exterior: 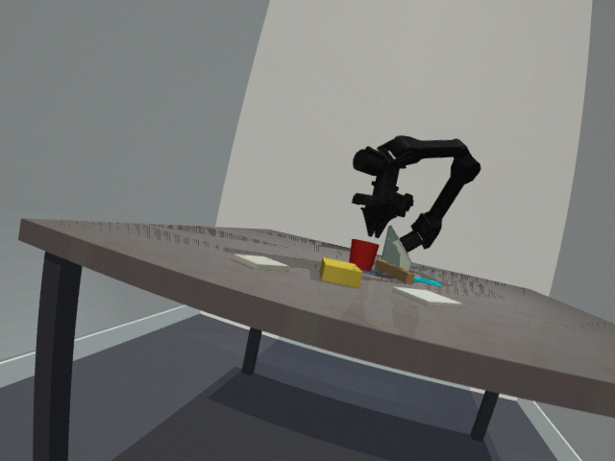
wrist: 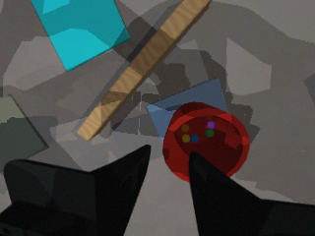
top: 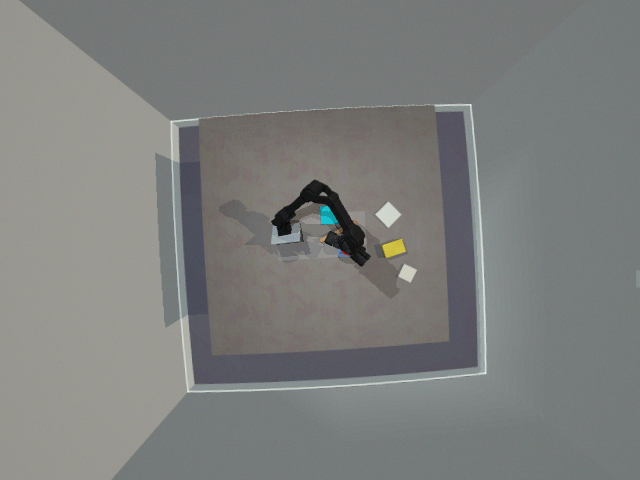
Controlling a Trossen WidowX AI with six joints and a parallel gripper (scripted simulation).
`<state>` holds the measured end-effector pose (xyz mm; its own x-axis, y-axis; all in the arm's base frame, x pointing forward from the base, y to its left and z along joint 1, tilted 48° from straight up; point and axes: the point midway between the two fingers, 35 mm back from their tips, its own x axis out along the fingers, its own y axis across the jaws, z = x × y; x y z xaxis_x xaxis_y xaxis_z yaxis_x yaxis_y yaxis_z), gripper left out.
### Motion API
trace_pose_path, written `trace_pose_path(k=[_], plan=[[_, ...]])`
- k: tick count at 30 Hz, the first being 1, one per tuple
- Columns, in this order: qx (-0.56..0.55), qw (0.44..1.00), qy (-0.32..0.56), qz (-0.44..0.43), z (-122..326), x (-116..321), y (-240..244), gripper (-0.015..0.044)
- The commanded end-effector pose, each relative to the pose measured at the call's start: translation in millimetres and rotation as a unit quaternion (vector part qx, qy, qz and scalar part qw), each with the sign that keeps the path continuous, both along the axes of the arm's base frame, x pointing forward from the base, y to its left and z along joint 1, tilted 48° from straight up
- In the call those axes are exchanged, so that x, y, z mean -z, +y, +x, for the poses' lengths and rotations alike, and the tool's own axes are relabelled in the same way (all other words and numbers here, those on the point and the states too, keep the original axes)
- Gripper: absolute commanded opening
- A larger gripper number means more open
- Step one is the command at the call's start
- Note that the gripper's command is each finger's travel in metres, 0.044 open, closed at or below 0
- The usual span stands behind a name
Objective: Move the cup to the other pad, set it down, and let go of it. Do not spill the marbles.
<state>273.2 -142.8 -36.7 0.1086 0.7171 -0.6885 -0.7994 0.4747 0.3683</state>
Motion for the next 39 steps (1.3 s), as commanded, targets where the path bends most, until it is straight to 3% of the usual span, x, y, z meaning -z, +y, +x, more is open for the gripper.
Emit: trace_pose_path(k=[1,35,39], plan=[[0.003,1.0,0.003,0.005,0,7,6,0.0148],[0.003,1.0,0.003,0.006,4,37,40,0.0148],[0.0,1.0,0.001,0.004,5,36,39,0.0062]])
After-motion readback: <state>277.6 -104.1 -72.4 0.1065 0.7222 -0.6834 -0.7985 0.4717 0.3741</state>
